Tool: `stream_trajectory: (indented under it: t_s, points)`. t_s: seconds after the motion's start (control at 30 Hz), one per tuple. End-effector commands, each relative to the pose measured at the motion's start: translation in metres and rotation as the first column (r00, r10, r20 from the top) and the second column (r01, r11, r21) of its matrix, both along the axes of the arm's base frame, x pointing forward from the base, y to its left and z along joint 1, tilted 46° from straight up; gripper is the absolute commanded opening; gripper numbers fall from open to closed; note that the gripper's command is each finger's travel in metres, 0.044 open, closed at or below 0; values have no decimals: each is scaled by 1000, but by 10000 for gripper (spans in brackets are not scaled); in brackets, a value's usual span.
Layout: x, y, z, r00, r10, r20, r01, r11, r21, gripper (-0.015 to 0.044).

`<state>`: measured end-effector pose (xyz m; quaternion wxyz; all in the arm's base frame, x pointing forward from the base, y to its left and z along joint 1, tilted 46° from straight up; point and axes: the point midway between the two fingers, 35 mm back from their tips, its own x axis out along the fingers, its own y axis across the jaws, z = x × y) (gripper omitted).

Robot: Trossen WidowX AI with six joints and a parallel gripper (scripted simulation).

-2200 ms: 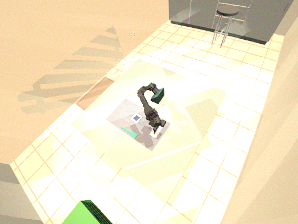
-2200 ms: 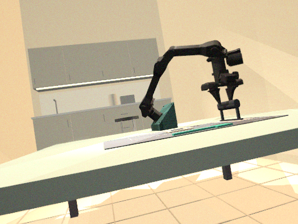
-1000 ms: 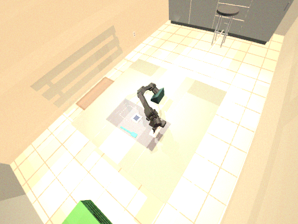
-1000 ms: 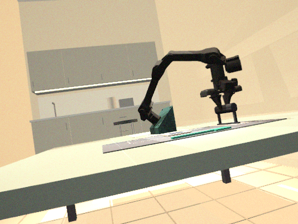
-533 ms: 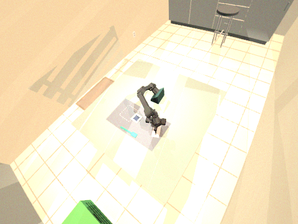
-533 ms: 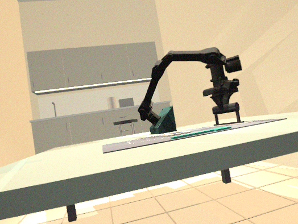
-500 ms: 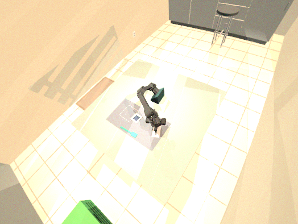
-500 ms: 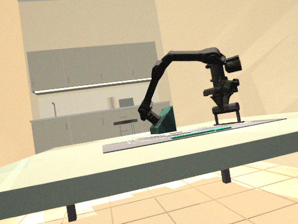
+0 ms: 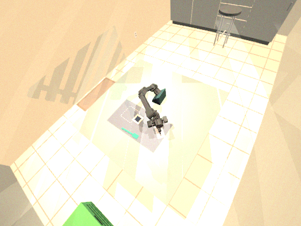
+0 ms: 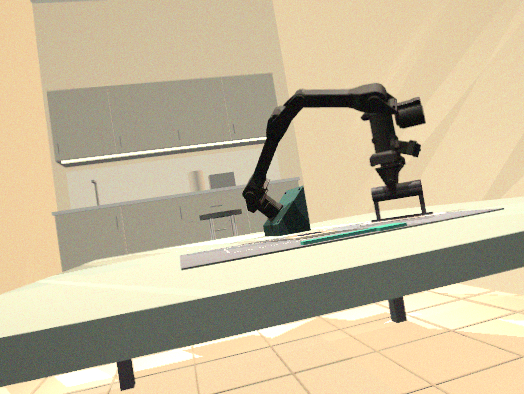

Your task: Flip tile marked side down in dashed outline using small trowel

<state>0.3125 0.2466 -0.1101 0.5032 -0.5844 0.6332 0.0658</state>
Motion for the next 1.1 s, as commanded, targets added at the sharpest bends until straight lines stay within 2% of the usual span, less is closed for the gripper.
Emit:
stream_trajectory:
  t_s: [0.0,0.3,0.5,0.67,0.7,1.07]
  points:
    - [0,-1,0,993,82,-80,-84,996,-21,130]
    - [0,-1,0,931,256,-262,-275,961,-38,130]
    - [0,-1,0,923,268,-275,-289,957,-38,130]
    - [0,-1,0,923,268,-275,-289,957,-38,261]
    - [0,-1,0,923,268,-275,-289,957,-38,270]
    - [0,-1,0,923,268,-275,-289,957,-38,270]
